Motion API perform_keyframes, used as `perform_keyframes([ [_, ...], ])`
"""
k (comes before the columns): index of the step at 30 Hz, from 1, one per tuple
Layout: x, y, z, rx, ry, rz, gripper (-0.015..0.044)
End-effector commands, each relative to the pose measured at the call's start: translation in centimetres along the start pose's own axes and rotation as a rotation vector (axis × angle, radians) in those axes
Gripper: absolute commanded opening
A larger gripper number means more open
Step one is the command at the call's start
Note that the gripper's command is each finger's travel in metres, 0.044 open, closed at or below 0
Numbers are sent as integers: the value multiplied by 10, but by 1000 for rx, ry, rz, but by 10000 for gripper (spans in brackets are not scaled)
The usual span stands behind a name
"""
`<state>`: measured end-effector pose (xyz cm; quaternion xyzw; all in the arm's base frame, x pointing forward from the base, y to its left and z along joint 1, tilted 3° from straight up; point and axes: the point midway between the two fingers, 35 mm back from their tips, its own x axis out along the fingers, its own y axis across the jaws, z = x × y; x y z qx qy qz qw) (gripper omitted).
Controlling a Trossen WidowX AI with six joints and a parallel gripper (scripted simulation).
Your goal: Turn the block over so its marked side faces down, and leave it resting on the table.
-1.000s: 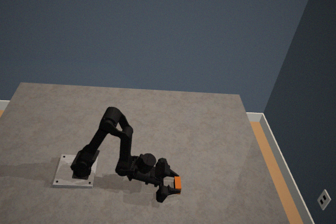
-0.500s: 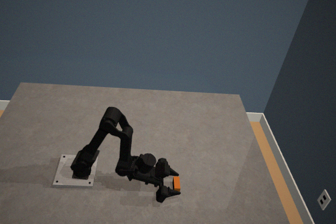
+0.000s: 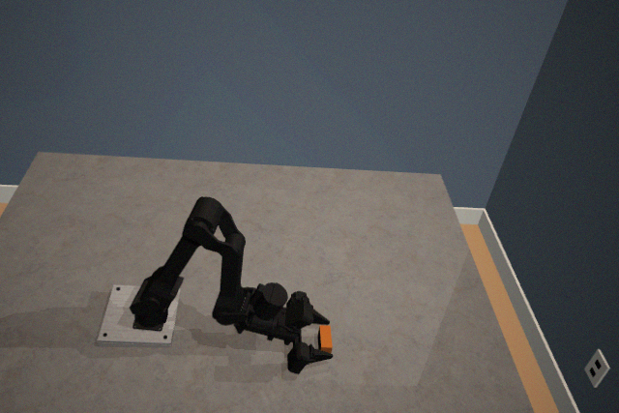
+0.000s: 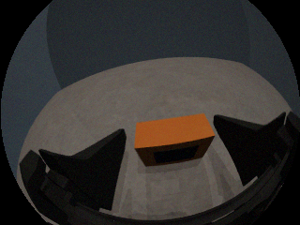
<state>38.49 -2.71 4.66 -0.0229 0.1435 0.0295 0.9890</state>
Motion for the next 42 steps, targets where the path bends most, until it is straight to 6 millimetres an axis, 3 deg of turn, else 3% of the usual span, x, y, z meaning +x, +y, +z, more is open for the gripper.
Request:
perform_keyframes([
  [1,0,1,-1,6,1,4,440],
  [6,2,0,2,1,11,4,440],
  [14,14,-5,35,-25,235,4,440],
  [18,-1,-4,46,-10,392,4,440],
  [23,-38,-1,61,2,582,6,440],
  [25,-45,0,63,3,607,6,440],
  [34,-44,0,64,3,612,6,440],
  [42,-26,-2,83,14,827,8,440],
])
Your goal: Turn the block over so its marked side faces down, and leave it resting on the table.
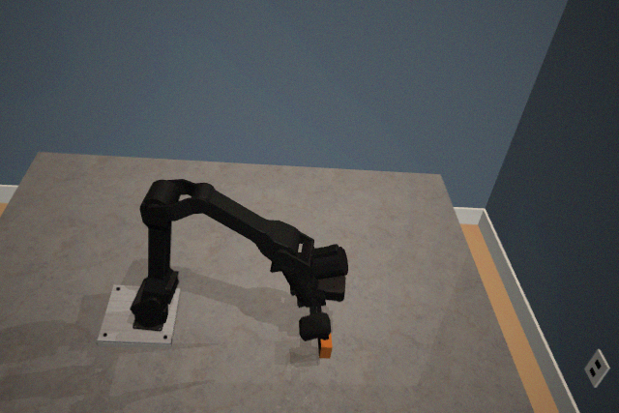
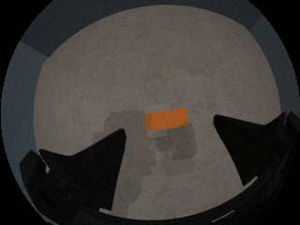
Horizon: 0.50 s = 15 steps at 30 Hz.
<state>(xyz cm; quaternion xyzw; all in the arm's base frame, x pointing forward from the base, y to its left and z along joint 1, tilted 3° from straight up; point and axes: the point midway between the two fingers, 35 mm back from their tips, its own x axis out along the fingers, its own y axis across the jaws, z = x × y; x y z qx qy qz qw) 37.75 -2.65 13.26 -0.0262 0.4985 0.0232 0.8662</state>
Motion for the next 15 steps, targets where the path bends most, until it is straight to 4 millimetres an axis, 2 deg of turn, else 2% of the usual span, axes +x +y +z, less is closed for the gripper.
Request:
perform_keyframes([
  [1,2,0,8,4,101,-1,440],
  [11,-5,1,27,-1,398,-5,440],
  [15,-7,1,28,-3,441,-7,440],
])
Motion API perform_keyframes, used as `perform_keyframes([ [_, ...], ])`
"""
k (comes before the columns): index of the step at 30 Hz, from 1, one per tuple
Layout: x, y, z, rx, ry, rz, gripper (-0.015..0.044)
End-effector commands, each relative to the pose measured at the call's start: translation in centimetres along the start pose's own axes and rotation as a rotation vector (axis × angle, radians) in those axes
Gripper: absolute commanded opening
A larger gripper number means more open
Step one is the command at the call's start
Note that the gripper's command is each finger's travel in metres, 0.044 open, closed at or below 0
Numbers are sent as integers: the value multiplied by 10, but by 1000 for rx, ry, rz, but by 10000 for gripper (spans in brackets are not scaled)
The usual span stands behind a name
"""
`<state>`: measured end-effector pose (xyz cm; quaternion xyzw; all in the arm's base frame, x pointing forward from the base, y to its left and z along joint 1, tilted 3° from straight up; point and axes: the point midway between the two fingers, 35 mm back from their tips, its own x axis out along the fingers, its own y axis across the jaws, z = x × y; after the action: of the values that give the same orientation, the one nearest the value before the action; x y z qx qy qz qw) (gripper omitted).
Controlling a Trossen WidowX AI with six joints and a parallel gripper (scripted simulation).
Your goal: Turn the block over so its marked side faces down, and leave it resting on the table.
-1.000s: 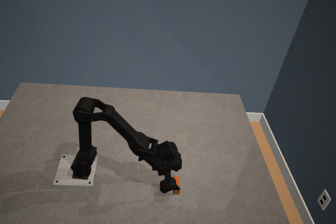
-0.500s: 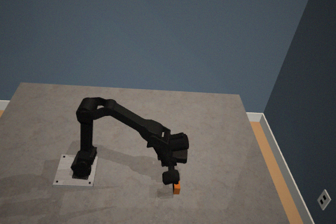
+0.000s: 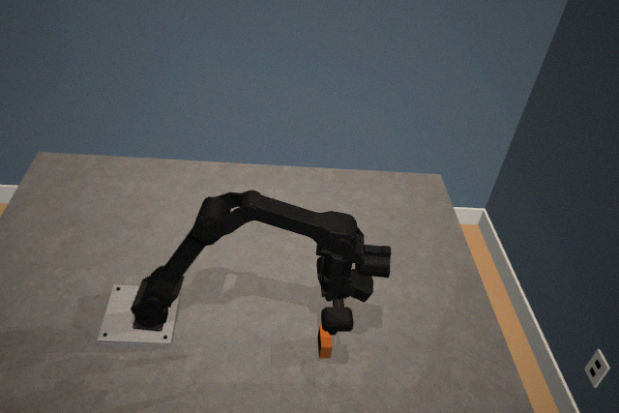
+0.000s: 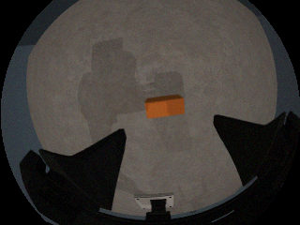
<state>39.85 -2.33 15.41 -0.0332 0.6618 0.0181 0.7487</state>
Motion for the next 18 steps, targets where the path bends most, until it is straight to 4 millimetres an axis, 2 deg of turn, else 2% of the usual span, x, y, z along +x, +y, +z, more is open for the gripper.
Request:
perform_keyframes([
  [1,2,0,-1,4,38,-4,440],
  [3,4,0,-1,4,38,-4,440],
  [7,35,0,-2,4,38,-4,440],
  [12,38,0,-2,4,38,-4,440],
  [15,51,0,-3,4,38,-4,440],
  [18,52,0,-3,4,38,-4,440],
])
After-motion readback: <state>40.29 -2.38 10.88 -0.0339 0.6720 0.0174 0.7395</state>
